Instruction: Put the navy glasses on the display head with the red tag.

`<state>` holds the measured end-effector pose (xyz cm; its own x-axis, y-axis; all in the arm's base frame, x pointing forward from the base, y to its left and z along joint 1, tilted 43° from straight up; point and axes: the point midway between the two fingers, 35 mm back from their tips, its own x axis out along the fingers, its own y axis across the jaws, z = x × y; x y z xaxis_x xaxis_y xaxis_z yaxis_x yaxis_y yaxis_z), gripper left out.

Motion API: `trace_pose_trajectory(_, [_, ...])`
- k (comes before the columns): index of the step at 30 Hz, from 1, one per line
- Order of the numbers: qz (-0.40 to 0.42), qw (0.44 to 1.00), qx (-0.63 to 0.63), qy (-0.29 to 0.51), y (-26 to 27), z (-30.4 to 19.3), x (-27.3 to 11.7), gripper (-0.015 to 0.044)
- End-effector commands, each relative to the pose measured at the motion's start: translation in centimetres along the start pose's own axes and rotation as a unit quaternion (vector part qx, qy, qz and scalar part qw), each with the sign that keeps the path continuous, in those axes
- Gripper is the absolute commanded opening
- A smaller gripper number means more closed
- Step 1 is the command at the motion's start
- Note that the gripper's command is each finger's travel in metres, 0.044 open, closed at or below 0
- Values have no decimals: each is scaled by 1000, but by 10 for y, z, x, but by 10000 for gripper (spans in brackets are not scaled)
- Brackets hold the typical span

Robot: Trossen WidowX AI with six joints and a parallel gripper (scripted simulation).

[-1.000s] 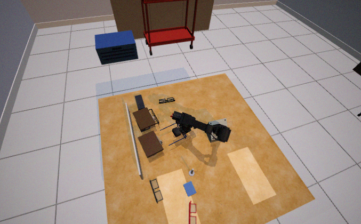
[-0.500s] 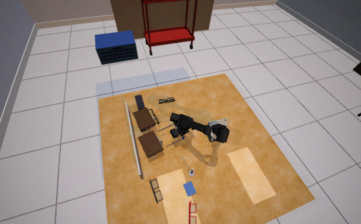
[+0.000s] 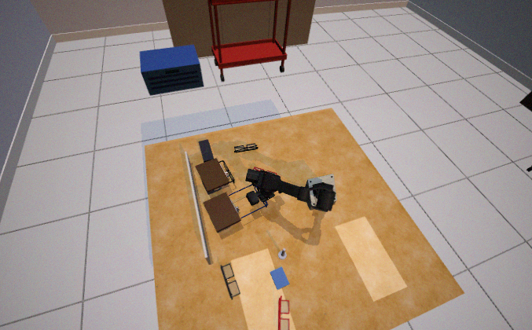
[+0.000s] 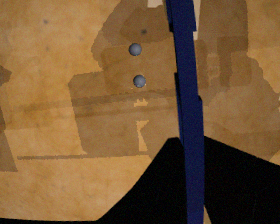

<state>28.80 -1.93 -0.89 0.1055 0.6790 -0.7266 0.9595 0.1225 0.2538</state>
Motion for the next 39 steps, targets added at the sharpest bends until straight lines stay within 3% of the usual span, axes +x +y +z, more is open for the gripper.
trace_pose_trajectory(1, [0, 1000, 3, 2, 6, -1, 1, 0])
trace_pose_trajectory(39, [2, 1000, 2, 3, 65, -1, 7, 0])
